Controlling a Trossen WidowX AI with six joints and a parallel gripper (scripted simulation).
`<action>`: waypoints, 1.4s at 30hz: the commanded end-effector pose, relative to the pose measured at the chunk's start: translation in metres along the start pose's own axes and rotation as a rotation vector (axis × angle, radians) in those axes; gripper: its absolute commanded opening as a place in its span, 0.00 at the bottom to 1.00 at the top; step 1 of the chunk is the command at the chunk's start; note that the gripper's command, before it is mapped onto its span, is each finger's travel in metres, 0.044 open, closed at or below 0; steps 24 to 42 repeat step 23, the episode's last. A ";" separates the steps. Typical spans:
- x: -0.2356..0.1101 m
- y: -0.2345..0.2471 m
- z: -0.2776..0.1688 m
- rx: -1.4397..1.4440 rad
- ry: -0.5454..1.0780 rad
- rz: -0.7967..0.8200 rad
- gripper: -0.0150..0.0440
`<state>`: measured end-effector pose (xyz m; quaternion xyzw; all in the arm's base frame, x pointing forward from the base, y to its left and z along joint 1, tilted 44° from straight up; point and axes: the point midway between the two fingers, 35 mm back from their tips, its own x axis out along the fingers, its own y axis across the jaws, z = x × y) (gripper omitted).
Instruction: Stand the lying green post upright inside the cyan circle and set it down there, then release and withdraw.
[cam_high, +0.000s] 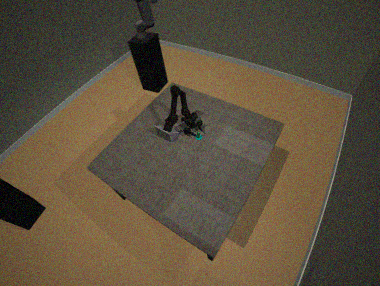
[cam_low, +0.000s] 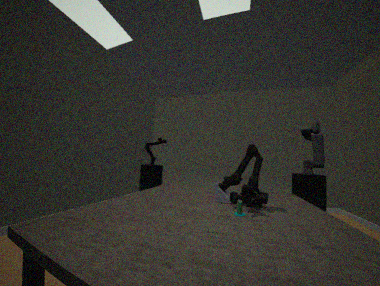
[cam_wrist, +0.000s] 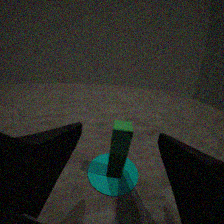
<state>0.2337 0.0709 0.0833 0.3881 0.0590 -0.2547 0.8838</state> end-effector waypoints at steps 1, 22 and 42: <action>0.000 0.002 0.005 0.006 -0.002 -0.001 0.93; -0.008 0.004 0.076 0.009 -0.005 0.000 0.93; -0.008 0.004 0.079 0.009 -0.006 0.001 0.93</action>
